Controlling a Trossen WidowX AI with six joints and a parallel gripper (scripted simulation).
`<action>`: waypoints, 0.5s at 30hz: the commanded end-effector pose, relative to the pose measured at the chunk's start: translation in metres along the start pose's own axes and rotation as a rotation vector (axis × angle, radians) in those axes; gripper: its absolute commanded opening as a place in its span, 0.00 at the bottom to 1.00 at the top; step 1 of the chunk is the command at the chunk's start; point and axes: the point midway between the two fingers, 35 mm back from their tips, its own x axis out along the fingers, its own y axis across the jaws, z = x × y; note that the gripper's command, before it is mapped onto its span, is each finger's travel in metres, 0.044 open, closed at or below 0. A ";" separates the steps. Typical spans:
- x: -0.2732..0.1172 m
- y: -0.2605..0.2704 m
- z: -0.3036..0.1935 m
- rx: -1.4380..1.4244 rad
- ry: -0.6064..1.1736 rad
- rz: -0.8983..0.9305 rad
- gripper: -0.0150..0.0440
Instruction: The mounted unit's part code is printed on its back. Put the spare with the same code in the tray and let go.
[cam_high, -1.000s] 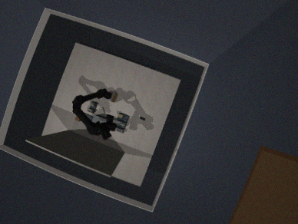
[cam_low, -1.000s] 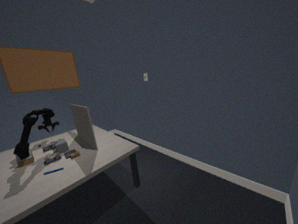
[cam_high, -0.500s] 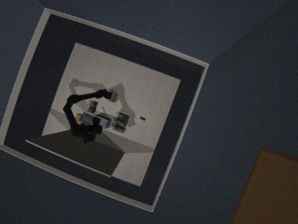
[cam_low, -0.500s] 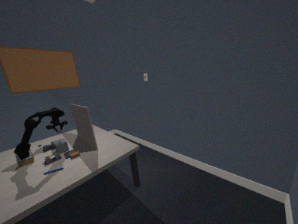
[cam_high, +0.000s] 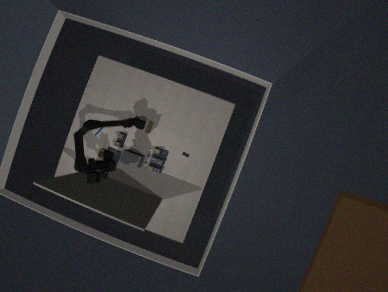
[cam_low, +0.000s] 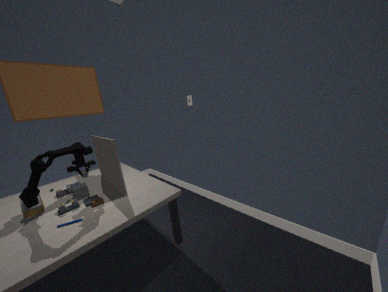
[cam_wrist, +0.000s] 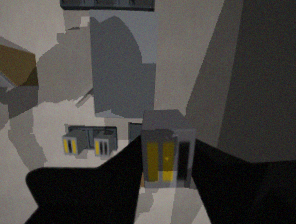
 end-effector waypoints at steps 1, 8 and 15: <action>-0.001 0.003 -0.038 -0.004 0.024 -0.004 0.25; 0.002 0.017 -0.098 -0.007 0.066 0.015 0.25; 0.002 0.021 -0.111 -0.007 0.076 0.020 0.25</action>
